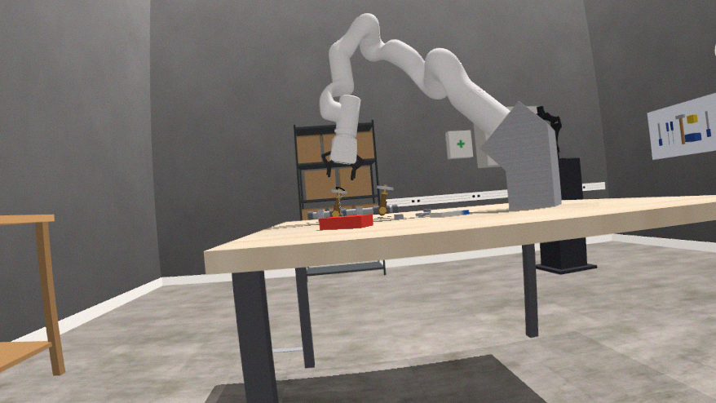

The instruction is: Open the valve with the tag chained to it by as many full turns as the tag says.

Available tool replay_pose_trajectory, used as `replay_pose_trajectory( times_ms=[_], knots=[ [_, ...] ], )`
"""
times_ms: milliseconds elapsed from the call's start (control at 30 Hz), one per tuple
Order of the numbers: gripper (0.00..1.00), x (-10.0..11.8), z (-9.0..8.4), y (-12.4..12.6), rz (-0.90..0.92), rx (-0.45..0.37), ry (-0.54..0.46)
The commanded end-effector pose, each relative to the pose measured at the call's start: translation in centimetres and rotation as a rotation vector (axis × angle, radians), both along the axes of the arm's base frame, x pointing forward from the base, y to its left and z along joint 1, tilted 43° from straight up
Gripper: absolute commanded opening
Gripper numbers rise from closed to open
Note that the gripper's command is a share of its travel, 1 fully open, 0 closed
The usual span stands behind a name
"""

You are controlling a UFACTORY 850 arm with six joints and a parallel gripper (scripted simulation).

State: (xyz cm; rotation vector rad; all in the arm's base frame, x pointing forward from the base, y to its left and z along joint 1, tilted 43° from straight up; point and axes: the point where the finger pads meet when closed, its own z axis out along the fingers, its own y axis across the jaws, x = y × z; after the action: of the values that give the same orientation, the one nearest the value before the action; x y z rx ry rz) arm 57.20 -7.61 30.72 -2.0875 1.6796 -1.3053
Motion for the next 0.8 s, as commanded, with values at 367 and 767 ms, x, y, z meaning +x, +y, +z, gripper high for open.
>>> replay_pose_trajectory(
  times_ms=[367, 767],
  knots=[
    [1.00, 0.5, -0.4, -0.3, 0.001, 0.000, -0.005],
    [1.00, 1.9, -1.7, -1.1, 0.001, 0.000, -0.005]
  ],
)
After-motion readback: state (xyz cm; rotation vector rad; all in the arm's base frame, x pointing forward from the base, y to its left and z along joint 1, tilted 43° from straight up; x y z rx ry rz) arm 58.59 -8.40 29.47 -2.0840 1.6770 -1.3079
